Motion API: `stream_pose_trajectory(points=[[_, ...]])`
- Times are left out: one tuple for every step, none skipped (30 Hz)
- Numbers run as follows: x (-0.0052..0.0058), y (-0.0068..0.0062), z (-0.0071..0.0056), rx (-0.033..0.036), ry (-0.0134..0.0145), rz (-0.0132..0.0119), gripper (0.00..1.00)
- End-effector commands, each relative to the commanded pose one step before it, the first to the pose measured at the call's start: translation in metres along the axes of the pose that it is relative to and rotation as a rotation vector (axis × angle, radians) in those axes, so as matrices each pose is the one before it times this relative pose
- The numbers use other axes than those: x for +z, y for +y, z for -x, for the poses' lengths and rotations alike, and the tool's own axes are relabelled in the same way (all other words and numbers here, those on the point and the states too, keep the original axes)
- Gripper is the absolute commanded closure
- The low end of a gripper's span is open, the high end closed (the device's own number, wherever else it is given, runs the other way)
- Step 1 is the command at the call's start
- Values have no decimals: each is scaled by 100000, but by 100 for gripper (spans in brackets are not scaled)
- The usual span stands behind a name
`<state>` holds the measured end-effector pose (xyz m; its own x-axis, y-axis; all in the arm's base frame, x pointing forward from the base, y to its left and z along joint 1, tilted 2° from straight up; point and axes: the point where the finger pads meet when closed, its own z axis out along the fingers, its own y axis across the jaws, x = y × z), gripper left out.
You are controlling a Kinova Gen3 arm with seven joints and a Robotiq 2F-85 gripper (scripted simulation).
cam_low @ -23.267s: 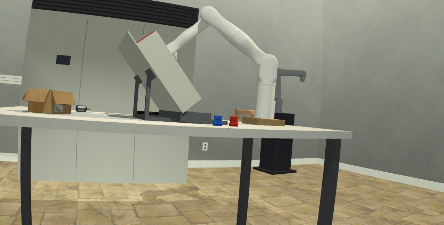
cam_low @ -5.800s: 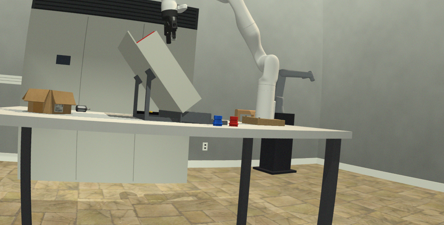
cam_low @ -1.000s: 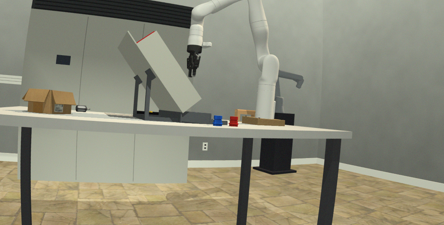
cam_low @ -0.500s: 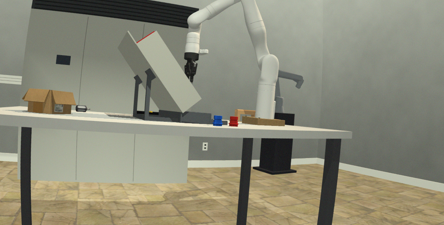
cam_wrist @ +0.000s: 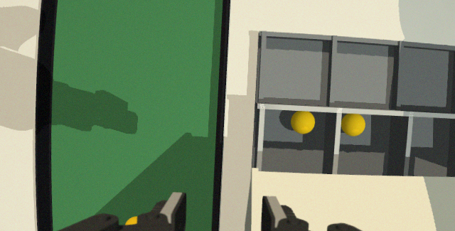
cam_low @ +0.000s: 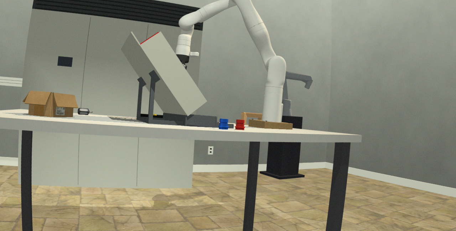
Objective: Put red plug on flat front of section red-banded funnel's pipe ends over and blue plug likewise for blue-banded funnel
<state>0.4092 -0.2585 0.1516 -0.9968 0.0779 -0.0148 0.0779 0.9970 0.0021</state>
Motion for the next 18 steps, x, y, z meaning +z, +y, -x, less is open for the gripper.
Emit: stream_pose_trajectory(points=[[2876, -4518, 3678, 960, 3721, 2207, 50], [0, 0, 0, 0, 0, 0, 50], [0, 0, 0, 0, 0, 0, 50], [0, 0, 0, 0, 0, 0, 50], [0, 0, 0, 0, 0, 0, 50], [0, 0, 0, 0, 0, 0, 50], [0, 0, 0, 0, 0, 0, 50], [0, 0, 0, 0, 0, 0, 50], [0, 0, 0, 0, 0, 0, 50], [1204, -4700, 4723, 87, -2318, -1547, 50], [65, -118, 102, 0, 0, 0, 50], [143, -338, 330, 0, 0, 0, 50], [169, -388, 378, 0, 0, 0, 50], [0, 0, 0, 0, 0, 0, 50], [0, 0, 0, 0, 0, 0, 50], [0, 0, 0, 0, 0, 0, 50], [0, 0, 0, 0, 0, 0, 50], [0, 0, 0, 0, 0, 0, 50]])
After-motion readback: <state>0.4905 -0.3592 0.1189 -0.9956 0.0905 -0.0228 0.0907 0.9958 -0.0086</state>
